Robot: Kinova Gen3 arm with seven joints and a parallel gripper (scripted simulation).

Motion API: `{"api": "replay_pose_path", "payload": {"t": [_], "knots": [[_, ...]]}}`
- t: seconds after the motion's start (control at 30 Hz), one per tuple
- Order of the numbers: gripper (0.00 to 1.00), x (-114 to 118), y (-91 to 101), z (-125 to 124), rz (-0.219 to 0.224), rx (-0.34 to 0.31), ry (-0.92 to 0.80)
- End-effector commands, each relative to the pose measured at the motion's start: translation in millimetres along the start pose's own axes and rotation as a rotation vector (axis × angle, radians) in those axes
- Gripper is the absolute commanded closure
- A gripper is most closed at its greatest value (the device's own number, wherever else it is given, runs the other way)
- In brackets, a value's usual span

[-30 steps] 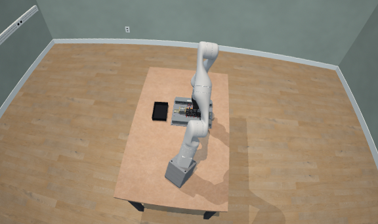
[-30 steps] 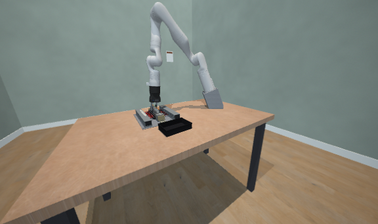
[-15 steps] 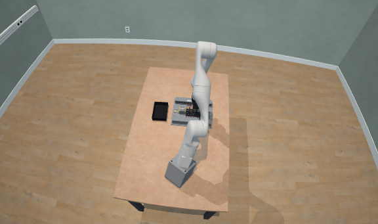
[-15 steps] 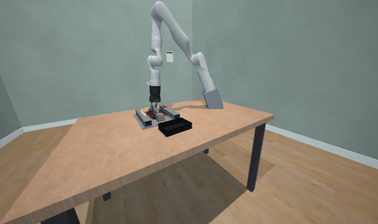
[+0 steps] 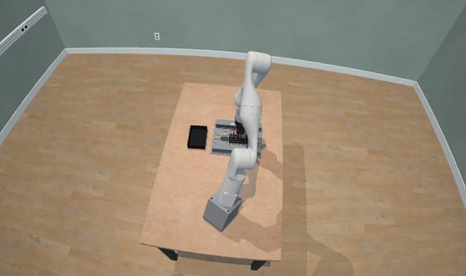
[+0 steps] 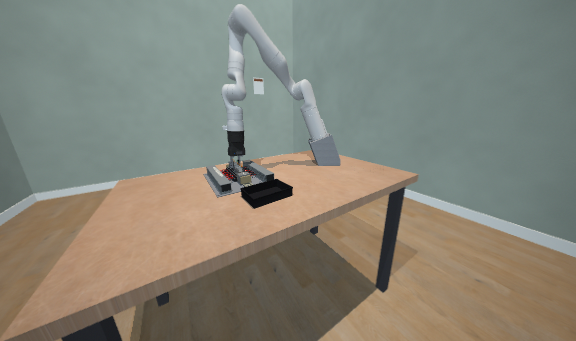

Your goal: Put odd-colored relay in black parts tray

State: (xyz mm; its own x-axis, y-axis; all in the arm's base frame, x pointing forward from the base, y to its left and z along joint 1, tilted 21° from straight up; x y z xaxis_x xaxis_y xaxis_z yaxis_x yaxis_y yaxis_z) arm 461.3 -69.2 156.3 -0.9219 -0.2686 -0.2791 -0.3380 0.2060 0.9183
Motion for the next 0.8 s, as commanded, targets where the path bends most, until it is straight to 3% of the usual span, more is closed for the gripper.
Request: {"api": "replay_pose_path", "payload": {"t": [0.0, 0.3, 0.77], "knots": [[1.00, -1.7, 0.3, -8.7, 0.014, 0.001, -0.015], [1.00, -3.8, 0.4, -9.4, 0.044, -0.010, -0.015], [1.00, -3.9, 0.4, -9.4, 0.046, -0.010, -0.015]]}}
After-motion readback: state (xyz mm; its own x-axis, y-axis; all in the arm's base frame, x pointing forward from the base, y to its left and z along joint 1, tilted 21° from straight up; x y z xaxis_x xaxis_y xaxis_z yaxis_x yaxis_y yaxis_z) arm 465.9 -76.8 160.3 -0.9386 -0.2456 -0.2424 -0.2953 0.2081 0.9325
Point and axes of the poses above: the point where the finger pads meet when closed, its own y axis back along the fingers, its own x axis across the jaws, z = x × y, the point moved 9 cm from there along y, back along the fingers, and after that the axes turned 15 degrees about y, right-handed, at the moved point
